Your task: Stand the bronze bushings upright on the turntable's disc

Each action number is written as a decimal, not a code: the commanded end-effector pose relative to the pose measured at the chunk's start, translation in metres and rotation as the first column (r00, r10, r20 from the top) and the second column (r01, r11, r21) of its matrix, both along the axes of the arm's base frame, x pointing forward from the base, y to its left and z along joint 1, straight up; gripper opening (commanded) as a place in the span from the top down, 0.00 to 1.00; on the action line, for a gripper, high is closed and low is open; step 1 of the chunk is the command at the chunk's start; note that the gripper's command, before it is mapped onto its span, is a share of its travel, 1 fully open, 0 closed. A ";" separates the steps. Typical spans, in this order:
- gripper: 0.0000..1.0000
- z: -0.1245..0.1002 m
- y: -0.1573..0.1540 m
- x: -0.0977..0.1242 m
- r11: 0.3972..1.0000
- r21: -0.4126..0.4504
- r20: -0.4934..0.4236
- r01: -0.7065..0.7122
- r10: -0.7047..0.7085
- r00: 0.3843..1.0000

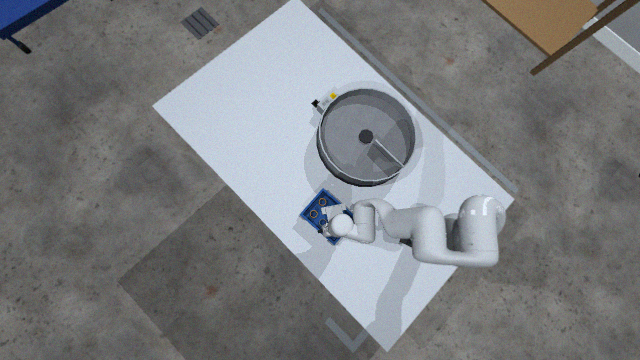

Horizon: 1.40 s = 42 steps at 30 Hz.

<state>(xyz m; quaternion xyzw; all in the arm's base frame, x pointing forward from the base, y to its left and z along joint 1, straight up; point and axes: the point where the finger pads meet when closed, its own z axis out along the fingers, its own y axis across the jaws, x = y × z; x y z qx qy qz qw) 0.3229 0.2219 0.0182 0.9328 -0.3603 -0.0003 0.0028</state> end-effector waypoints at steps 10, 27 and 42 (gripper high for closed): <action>1.00 0.001 0.001 0.001 1.000 0.002 0.003 0.000 0.000 1.000; 1.00 0.032 0.001 0.001 1.000 0.002 0.003 0.000 0.000 1.000; 1.00 0.097 0.001 0.001 1.000 0.002 0.003 0.000 0.000 1.000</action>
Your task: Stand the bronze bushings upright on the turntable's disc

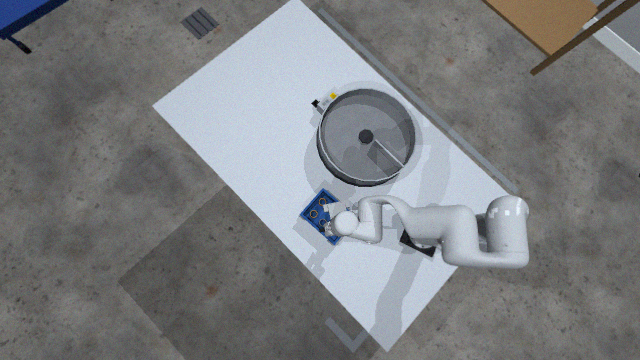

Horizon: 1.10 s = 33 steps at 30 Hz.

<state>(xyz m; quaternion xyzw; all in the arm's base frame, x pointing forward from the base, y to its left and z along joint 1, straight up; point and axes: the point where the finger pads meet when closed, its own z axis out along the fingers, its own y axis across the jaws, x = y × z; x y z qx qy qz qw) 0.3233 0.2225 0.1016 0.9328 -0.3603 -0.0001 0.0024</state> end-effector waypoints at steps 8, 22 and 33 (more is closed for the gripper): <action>1.00 0.034 0.001 0.001 1.000 0.002 0.002 0.000 0.000 1.000; 1.00 0.045 0.001 0.001 1.000 0.002 0.002 0.000 0.000 1.000; 1.00 0.045 0.000 0.001 1.000 0.002 0.002 0.000 0.000 1.000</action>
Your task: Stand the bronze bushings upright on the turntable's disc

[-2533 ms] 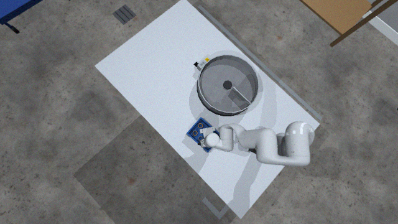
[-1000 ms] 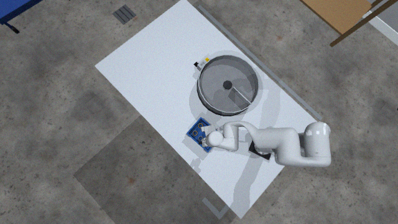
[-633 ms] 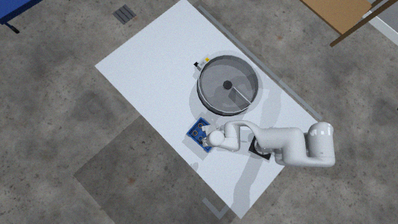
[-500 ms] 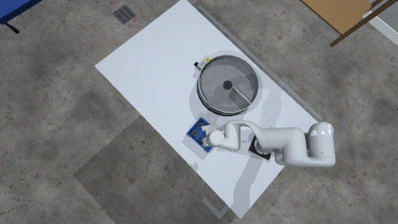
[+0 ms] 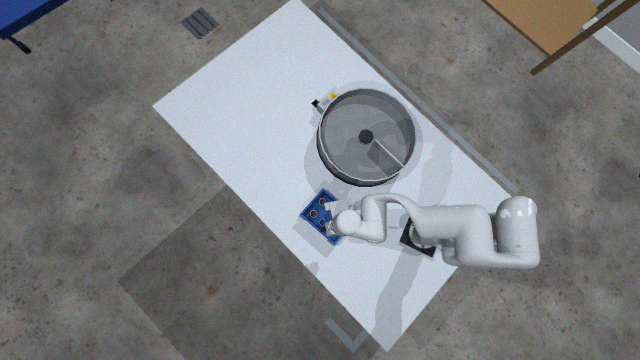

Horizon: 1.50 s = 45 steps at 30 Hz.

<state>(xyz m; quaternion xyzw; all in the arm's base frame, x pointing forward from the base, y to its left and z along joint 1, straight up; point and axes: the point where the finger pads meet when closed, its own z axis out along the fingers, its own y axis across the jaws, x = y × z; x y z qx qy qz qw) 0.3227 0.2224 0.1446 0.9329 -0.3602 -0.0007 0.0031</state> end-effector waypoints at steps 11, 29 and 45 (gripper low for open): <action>1.00 0.002 -0.017 0.003 1.000 0.003 0.004 0.000 0.000 1.000; 1.00 0.002 -0.137 0.014 1.000 0.003 0.004 0.000 0.000 1.000; 1.00 0.002 -0.287 0.027 1.000 0.003 0.004 0.000 0.000 1.000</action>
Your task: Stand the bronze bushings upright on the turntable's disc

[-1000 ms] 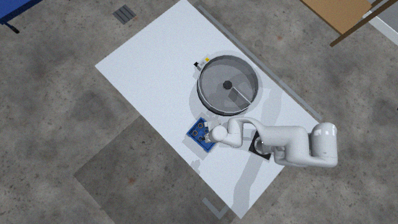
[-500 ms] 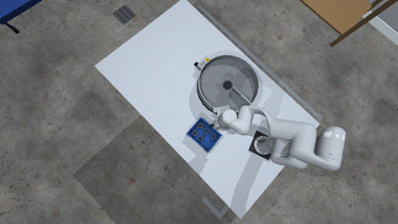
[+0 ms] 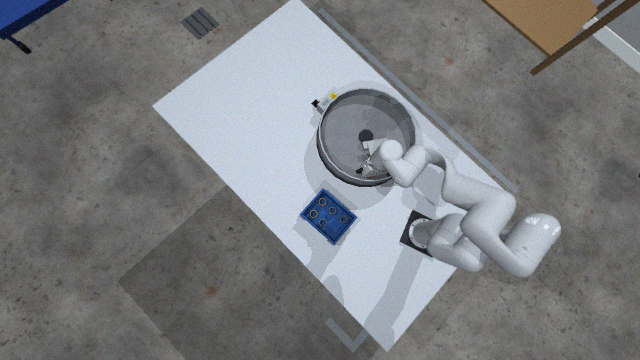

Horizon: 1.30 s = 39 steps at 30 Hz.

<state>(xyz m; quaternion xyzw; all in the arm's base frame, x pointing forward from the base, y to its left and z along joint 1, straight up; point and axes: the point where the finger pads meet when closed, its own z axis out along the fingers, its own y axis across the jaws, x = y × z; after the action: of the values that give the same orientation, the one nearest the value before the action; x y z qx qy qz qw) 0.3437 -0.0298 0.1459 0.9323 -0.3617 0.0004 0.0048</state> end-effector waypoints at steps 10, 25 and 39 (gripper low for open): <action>1.00 0.001 -0.125 0.014 1.000 0.006 0.003 -0.003 0.003 1.000; 1.00 0.002 -0.229 0.024 1.000 0.006 0.003 -0.003 0.003 1.000; 1.00 0.002 -0.236 0.025 1.000 0.006 0.003 -0.003 0.003 1.000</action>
<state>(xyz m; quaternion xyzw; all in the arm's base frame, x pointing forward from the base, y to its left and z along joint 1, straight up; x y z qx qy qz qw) 0.3672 -0.2651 0.1459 0.9329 -0.3602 -0.0015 0.0006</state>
